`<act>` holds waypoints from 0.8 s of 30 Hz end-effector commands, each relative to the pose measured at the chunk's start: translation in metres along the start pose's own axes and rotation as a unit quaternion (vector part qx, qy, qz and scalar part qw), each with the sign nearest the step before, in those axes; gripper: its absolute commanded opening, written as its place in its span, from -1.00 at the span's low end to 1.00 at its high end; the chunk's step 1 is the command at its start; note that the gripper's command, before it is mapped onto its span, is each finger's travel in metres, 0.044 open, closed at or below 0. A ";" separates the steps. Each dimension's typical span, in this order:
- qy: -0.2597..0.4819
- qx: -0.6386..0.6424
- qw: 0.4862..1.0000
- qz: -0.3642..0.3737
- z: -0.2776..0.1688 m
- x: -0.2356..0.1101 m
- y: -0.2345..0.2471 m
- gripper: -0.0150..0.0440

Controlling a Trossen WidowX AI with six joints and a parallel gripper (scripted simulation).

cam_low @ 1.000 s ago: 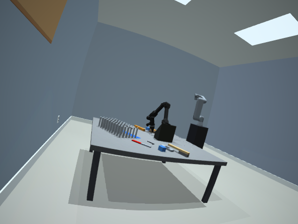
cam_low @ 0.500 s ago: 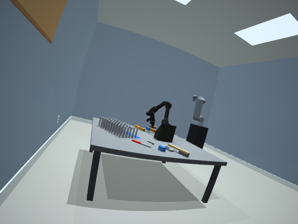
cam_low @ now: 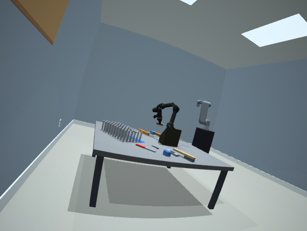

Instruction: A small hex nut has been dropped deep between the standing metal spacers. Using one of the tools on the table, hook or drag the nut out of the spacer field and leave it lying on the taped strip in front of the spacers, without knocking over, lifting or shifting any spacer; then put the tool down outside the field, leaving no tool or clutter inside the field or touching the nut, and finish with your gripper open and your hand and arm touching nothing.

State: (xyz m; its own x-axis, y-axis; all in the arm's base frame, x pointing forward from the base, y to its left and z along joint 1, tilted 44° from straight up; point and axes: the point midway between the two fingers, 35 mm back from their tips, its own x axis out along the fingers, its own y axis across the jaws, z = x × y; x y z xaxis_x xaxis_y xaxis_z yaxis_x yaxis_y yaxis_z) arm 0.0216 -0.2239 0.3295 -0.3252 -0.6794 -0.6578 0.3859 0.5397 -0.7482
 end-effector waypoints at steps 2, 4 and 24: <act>0.001 0.003 1.000 -0.003 -0.005 -0.007 -0.001 -0.49; -0.004 0.018 1.000 0.001 -0.001 -0.007 0.002 -0.49; -0.056 0.242 0.966 0.070 0.063 -0.006 0.058 -0.49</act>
State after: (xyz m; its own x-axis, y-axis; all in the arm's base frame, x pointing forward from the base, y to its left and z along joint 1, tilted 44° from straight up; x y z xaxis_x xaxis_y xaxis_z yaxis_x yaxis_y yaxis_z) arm 0.0892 -0.2207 0.3032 -0.1741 -0.6880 -0.7045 0.7504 0.3706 -0.5474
